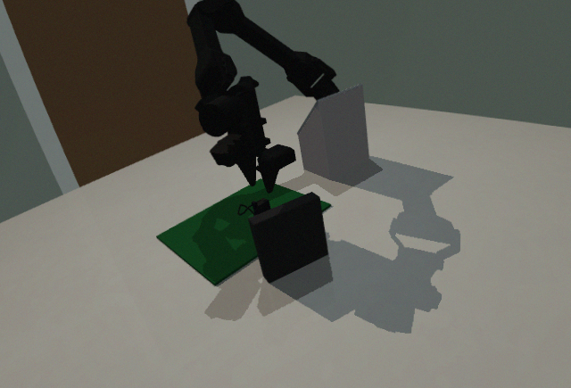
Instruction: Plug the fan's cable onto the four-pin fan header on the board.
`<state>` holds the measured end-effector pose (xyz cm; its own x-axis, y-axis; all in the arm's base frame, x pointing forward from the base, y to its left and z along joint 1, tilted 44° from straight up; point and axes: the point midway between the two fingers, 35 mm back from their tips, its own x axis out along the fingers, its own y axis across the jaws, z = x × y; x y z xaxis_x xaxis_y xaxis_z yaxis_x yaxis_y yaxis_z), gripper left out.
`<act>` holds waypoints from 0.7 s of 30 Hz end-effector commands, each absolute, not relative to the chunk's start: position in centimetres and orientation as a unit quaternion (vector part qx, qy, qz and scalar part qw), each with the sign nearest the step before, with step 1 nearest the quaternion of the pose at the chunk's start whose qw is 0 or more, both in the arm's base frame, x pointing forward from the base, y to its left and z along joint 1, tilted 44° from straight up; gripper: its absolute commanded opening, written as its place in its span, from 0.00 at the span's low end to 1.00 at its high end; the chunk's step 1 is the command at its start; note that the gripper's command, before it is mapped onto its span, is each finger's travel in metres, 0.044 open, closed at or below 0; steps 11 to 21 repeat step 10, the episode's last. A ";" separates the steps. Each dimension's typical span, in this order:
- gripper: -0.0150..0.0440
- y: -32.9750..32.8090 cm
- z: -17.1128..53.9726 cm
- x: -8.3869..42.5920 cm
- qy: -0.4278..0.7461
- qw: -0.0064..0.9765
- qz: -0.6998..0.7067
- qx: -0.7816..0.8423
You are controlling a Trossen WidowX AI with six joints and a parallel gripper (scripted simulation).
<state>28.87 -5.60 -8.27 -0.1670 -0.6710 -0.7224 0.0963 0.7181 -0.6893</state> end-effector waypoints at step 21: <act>0.69 -3.2 -7.5 17.3 0.701 0.608 -0.312 -0.206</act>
